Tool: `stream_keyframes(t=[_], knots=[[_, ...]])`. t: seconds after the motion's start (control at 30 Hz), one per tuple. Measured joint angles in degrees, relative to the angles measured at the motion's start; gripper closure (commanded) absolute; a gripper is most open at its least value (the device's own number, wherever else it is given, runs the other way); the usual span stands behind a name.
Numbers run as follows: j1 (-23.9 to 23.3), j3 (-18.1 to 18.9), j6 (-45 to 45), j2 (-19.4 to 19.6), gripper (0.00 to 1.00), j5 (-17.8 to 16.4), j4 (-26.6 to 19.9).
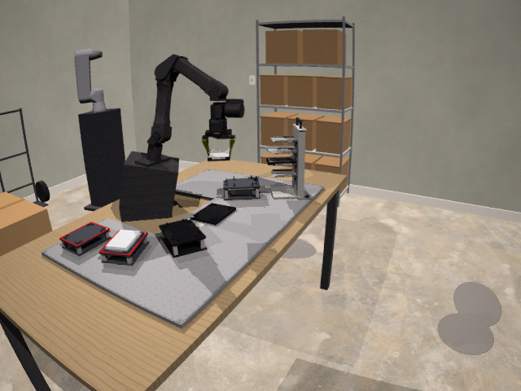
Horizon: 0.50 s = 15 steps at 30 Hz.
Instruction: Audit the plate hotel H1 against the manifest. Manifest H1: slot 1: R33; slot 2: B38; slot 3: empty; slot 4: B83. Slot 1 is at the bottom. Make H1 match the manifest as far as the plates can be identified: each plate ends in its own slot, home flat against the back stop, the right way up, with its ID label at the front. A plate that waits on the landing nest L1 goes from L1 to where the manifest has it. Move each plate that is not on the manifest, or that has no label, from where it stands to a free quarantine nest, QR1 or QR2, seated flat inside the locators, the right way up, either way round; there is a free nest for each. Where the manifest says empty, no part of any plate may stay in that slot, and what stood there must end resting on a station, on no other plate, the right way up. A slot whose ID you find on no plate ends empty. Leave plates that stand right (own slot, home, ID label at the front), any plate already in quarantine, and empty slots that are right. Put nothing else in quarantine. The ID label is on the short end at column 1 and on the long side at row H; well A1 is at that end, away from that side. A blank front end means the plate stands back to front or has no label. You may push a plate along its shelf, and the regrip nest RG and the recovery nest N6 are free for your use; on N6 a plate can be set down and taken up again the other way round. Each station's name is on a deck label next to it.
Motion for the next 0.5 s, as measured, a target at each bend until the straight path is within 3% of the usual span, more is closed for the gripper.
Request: stream_keyframes(t=[0.5], knots=[[-9.5, -4.1, 8.7, -2.6, 0.14, -1.7, 0.1]])
